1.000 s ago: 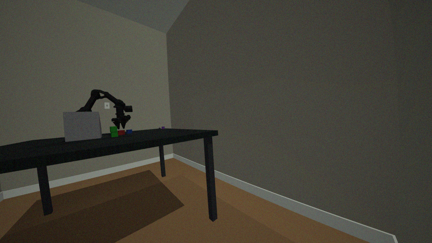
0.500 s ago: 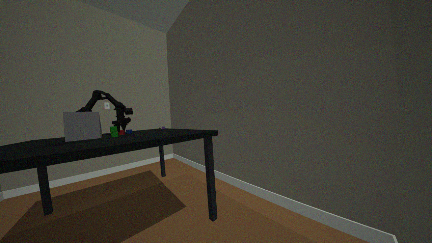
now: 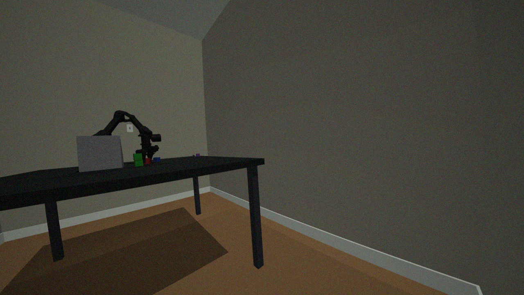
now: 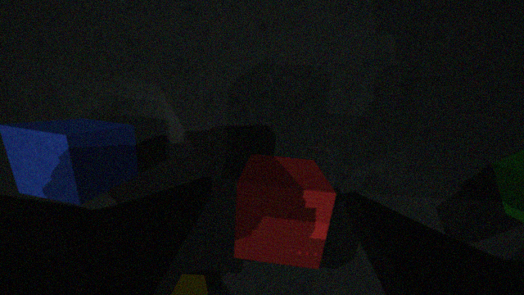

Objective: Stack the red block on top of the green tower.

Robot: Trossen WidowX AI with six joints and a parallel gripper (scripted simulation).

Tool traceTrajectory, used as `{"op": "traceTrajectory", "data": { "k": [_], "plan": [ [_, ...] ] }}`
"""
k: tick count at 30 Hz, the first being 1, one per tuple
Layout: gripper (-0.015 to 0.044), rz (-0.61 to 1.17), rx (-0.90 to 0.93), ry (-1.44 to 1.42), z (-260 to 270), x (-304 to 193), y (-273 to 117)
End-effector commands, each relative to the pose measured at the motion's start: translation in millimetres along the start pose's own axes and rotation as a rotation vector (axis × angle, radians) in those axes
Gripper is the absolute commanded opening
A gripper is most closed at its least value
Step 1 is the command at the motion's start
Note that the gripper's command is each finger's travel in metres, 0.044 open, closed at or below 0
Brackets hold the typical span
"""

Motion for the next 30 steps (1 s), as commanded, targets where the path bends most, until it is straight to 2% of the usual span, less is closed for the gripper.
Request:
{"op": "traceTrajectory", "data": {
  "k": [1, 13, 23, 30],
  "plan": [
    [0.044, 0.006, 0.002, 0.009, -1.1, -0.8, 3.0],
    [0.044, 0.006, 0.002, 0.009, -1.1, -0.8, 2.6],
    [0.0177, 0.006, 0.002, 0.009, -1.1, -0.8, 2.6],
    [0.0131, 0.006, 0.002, 0.009, -1.1, -0.8, 2.6]
  ]
}}
Point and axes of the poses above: the point midway between the two fingers, 35 mm back from their tips, its own y axis out along the fingers, its own z axis across the jaws, x = y × z, the point moved 9 cm from there along -y, back along the fingers, and after that the axes turned 10 degrees about -y, right-handed, at the moved point
